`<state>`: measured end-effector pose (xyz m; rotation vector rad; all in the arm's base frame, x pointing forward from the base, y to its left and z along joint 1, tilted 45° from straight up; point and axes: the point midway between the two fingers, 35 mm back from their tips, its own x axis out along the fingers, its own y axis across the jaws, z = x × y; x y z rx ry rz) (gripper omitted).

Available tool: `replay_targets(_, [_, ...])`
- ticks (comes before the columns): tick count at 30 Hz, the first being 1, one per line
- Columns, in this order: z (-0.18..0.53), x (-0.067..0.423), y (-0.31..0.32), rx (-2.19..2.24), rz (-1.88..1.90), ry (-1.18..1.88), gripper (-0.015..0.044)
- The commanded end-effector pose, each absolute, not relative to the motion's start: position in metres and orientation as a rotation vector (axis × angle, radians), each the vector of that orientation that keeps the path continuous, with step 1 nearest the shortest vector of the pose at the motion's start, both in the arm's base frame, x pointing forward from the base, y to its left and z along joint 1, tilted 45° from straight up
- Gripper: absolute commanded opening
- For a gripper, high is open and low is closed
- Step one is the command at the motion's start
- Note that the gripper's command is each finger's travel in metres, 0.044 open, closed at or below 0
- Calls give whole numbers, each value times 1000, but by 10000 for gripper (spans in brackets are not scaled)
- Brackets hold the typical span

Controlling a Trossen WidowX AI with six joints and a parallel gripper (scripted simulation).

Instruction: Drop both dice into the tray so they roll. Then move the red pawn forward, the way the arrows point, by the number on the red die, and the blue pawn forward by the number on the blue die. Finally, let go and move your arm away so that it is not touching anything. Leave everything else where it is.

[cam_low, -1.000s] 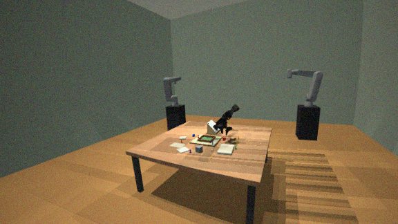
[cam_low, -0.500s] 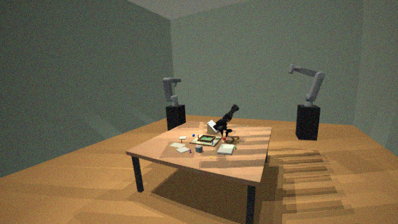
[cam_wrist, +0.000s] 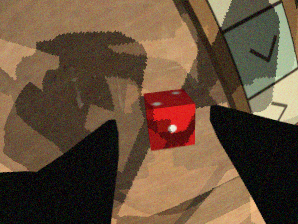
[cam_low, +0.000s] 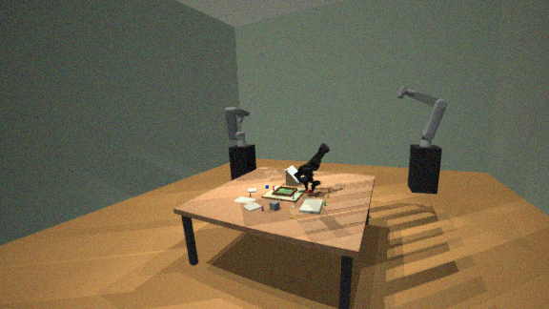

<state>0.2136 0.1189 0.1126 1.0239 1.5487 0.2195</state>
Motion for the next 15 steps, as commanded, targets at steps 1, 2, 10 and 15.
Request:
replay_targets(1, [107, 213, 122, 1028, 209, 1557, 275])
replay_targets(2, [107, 213, 122, 1028, 209, 1557, 249])
replay_targets(10, [107, 213, 122, 1028, 209, 1557, 97])
replay_targets(15, [107, 213, 122, 1028, 209, 1557, 45])
